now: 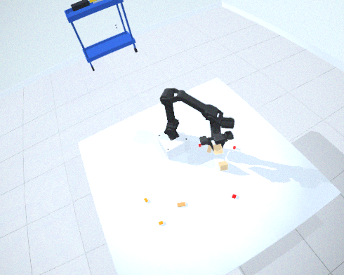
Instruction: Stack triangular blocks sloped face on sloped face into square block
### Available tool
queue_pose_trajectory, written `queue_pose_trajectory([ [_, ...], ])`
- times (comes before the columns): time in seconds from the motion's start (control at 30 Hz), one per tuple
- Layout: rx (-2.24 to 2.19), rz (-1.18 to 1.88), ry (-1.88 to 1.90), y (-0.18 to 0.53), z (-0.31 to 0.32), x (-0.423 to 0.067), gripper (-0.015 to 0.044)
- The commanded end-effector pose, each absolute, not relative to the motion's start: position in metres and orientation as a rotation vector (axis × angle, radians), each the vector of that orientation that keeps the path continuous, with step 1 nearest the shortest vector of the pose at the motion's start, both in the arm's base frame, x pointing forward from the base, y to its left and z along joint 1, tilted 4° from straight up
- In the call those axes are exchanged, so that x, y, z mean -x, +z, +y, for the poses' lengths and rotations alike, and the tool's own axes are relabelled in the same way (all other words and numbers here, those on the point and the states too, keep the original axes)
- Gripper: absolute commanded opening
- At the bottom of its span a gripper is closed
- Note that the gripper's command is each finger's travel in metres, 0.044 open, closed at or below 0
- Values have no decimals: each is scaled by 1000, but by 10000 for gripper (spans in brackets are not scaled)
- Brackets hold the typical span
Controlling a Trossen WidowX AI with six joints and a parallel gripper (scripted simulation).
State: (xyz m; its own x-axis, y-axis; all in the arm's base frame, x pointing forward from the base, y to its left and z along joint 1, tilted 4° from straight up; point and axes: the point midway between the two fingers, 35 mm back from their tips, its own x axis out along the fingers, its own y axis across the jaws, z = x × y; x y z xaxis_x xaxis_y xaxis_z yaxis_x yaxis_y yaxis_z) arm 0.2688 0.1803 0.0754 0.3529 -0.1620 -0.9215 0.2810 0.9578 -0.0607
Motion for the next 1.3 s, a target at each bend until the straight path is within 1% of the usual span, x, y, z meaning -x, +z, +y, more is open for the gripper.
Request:
queue_pose_trajectory([
  [0.0,-126,1159,-300,82,199,-257,0],
  [0.17,-136,1144,-311,87,216,-241,0],
  [0.3,-137,1141,-312,88,218,-239,0],
  [0.87,-137,1138,-313,18,205,-268,0],
  [1.1,-136,1138,-313,13,204,-272,0],
  [1.27,-136,1137,-313,-6,201,-280,0],
])
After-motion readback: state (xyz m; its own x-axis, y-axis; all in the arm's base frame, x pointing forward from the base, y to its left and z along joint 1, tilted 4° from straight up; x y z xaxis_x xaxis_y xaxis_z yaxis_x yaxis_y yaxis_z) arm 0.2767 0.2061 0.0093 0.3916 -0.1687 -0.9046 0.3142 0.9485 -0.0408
